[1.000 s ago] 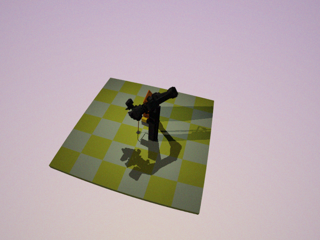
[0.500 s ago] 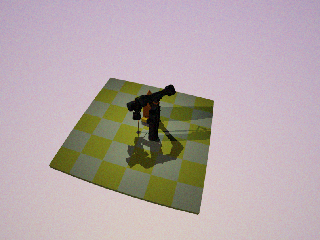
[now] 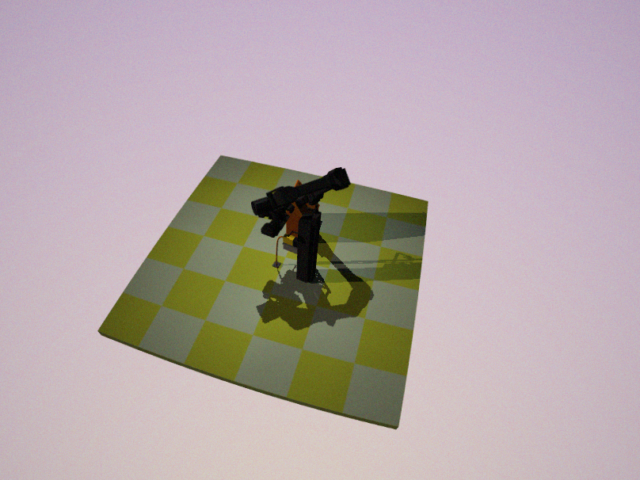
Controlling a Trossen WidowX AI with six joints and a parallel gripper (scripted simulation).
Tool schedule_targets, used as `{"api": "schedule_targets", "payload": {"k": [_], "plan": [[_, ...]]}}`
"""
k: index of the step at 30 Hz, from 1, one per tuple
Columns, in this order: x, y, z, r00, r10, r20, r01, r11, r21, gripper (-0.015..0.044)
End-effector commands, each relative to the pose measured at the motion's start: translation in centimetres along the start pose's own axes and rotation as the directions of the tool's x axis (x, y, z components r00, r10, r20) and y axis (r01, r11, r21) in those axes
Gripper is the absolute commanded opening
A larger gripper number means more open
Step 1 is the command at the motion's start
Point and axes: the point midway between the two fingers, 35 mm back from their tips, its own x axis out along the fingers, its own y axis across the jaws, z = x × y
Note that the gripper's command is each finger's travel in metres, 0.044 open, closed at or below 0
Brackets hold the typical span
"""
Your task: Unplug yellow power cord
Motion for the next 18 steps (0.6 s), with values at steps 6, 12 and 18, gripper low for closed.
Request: {"api": "schedule_targets", "payload": {"k": [6,12,18], "plan": [[0.0,0.0,-1.1,1.000,0.001,-0.006,-0.001,1.000,0.010,0.0160],[0.0,0.0,-2.1,1.000,0.001,-0.007,-0.001,1.000,0.010,0.0160],[0.0,0.0,-3.0,1.000,0.001,-0.007,-0.001,1.000,0.010,0.0160]]}}
